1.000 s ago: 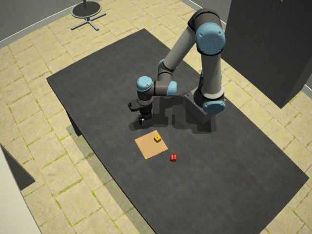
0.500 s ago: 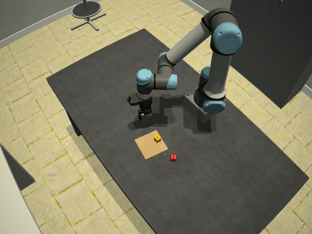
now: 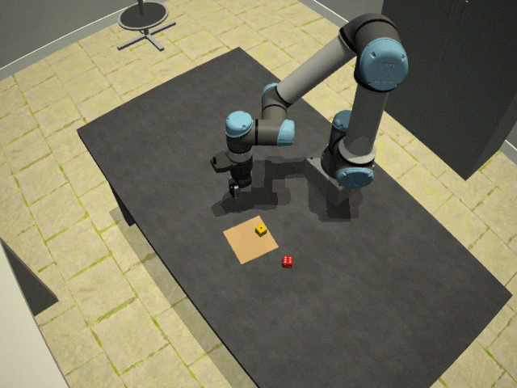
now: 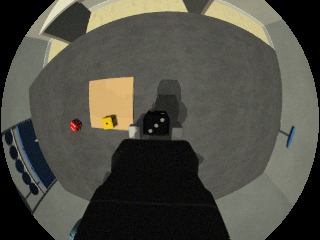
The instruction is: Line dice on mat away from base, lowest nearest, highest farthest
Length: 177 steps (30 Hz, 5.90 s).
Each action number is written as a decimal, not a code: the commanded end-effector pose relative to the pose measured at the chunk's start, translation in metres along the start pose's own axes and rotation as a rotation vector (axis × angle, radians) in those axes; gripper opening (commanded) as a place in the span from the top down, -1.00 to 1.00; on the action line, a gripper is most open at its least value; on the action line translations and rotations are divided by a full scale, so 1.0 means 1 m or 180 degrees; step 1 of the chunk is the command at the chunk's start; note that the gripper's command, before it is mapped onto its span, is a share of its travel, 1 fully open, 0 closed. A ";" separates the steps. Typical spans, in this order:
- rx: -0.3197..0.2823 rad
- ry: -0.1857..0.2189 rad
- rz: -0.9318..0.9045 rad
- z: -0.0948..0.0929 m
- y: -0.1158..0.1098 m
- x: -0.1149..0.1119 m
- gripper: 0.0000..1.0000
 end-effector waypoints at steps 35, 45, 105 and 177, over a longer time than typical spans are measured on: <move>0.0003 -0.0002 0.0502 0.005 0.021 -0.132 -0.14; 0.0003 -0.0002 0.0502 -0.002 0.021 -0.132 -0.14; 0.0003 -0.0002 0.0502 -0.091 0.021 -0.132 -0.14; 0.0003 -0.0002 0.0502 -0.095 0.021 -0.132 -0.38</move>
Point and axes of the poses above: the point where the finger pads meet when closed, its own z axis back along the fingers, its own x axis across the jaws, y = z × x, the point moved 8 cm from there along z, back along the fingers, and after that the axes turned 3 degrees about z, right-handed, at the moved point
